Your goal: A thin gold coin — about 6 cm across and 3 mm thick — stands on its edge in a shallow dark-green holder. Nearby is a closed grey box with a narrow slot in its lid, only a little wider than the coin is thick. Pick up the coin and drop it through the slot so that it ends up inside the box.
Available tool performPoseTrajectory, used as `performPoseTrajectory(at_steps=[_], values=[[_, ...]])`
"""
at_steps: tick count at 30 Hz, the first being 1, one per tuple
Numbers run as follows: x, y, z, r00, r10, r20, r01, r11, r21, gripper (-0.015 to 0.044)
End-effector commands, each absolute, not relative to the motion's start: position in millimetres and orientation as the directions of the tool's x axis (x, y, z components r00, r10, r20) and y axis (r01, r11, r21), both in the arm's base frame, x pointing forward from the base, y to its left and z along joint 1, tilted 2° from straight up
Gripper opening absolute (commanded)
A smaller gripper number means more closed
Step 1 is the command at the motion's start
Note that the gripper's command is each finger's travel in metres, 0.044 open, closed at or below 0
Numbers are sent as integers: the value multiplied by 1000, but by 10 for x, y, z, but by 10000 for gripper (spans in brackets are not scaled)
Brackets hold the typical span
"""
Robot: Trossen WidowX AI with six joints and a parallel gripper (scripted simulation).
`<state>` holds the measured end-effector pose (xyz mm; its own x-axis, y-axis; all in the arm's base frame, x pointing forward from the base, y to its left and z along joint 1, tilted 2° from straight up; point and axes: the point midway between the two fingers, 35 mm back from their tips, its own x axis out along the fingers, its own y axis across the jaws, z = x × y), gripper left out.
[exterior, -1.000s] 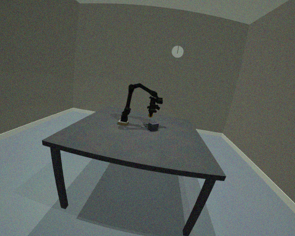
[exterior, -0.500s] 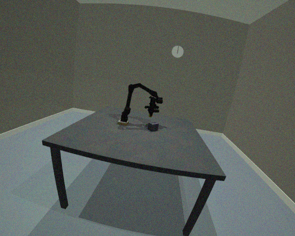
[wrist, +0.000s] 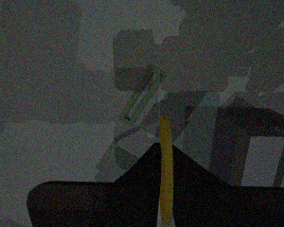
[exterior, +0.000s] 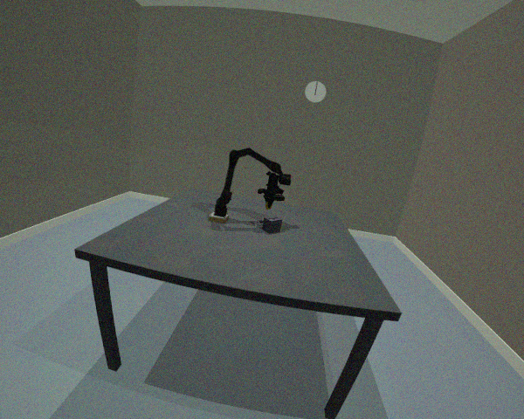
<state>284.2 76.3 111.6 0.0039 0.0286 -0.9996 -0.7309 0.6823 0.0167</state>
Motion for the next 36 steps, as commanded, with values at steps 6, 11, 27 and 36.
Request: performPoseTrajectory(at_steps=[6,11,27,36], values=[[2970,576,1143,13,31,-999,-732,681,12,0],[3023,462,1141,14,30,-999,-732,681,11,0],[3162,77,1132,15,27,-1000,-732,681,8,0],[3216,-142,1127,16,26,-1000,-731,683,6,0]])
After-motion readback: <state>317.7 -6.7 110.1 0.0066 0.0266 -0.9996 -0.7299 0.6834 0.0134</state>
